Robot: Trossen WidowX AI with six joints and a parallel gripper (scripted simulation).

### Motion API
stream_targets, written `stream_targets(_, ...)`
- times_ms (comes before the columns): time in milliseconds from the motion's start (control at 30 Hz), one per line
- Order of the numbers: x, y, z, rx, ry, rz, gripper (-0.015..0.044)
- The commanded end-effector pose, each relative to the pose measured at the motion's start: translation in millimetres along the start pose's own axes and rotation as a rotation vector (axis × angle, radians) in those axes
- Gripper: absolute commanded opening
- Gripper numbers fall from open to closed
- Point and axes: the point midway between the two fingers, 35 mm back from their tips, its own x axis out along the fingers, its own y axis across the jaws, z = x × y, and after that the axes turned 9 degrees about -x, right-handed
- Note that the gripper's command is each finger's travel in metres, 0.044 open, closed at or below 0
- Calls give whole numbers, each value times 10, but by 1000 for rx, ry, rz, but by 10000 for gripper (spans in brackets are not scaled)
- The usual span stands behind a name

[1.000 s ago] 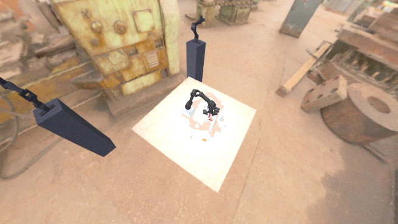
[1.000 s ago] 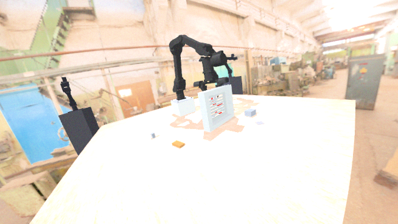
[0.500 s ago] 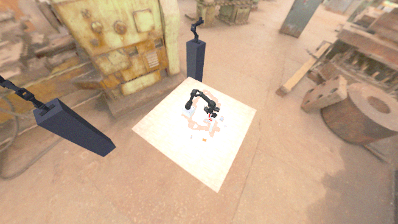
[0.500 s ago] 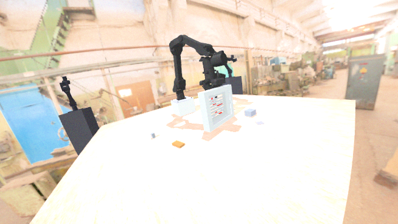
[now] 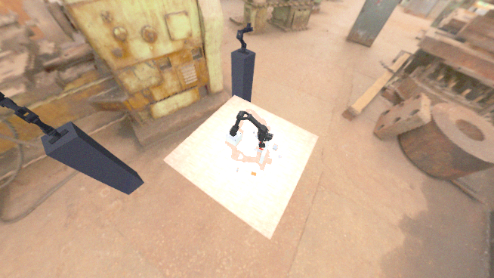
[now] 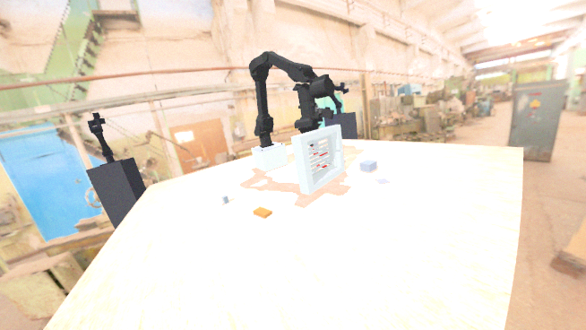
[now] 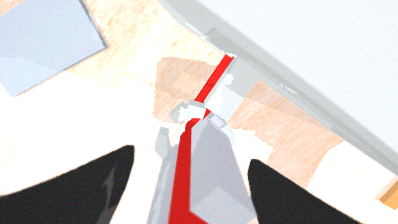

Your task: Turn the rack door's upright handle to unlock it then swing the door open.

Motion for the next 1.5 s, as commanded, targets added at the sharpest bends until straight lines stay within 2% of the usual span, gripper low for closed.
stream_targets(0,-2,-8,0,181,1,-4,296)
stream_targets(1300,-2,-8,-1,2113,-4,-4,296)
stream_targets(1467,-1,-8,-1,2187,-4,-4,296)
